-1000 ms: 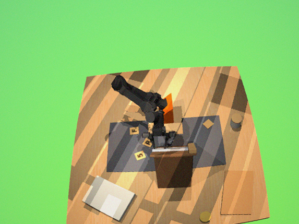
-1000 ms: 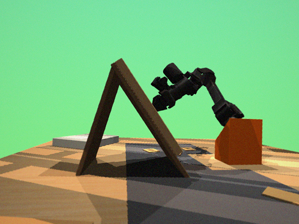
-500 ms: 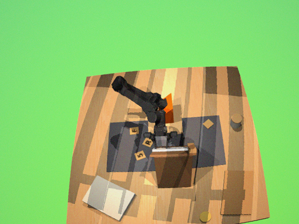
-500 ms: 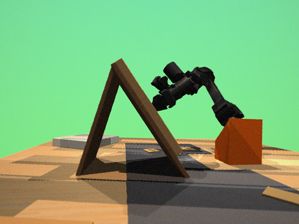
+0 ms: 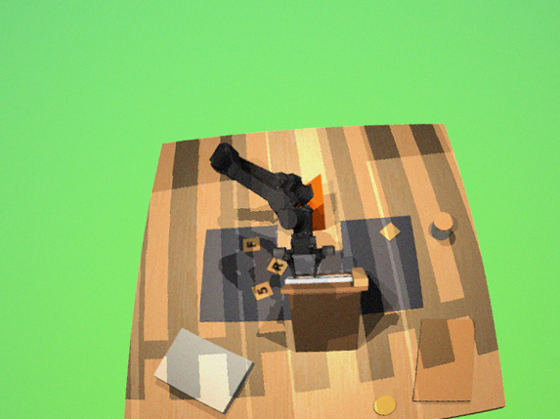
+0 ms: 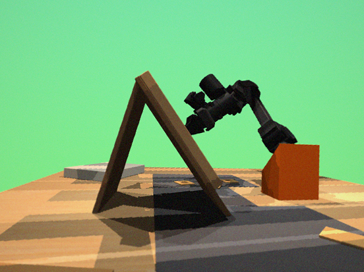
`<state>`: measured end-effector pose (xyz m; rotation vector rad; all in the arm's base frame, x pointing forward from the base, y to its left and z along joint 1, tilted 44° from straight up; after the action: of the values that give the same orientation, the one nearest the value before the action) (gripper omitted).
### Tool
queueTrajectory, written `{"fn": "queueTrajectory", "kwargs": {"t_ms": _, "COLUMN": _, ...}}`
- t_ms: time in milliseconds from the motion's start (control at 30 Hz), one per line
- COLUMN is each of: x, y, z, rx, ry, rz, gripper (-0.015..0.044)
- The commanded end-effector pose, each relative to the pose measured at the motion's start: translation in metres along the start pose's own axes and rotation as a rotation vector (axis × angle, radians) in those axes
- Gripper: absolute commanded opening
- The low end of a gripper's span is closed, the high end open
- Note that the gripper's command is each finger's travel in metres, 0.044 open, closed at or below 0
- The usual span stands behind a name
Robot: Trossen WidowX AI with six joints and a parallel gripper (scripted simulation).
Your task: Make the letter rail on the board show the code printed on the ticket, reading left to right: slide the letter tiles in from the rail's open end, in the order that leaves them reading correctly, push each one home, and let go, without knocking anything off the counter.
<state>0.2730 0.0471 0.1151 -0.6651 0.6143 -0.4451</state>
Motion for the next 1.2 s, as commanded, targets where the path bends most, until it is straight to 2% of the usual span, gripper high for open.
{"fn": "queueTrajectory", "kwargs": {"t_ms": 0, "x": 0.0, "y": 0.002, "z": 0.002, "rx": 0.01, "ry": -0.003, "rz": -0.005, "gripper": 0.0}}
{"fn": "queueTrajectory", "kwargs": {"t_ms": 1167, "x": 0.0, "y": 0.022, "z": 0.002, "rx": 0.011, "ry": -0.003, "rz": -0.005, "gripper": 0.0}}
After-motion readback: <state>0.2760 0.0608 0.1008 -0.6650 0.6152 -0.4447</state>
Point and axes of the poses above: the point midway between the two fingers, 35 mm back from their tips, its own x axis out along the fingers, its own y axis across the jaws, z = x × y, the point moved 10 cm from there along -x, back along the fingers, and after that the axes turned 1 degree about x, right-handed, at the moved point
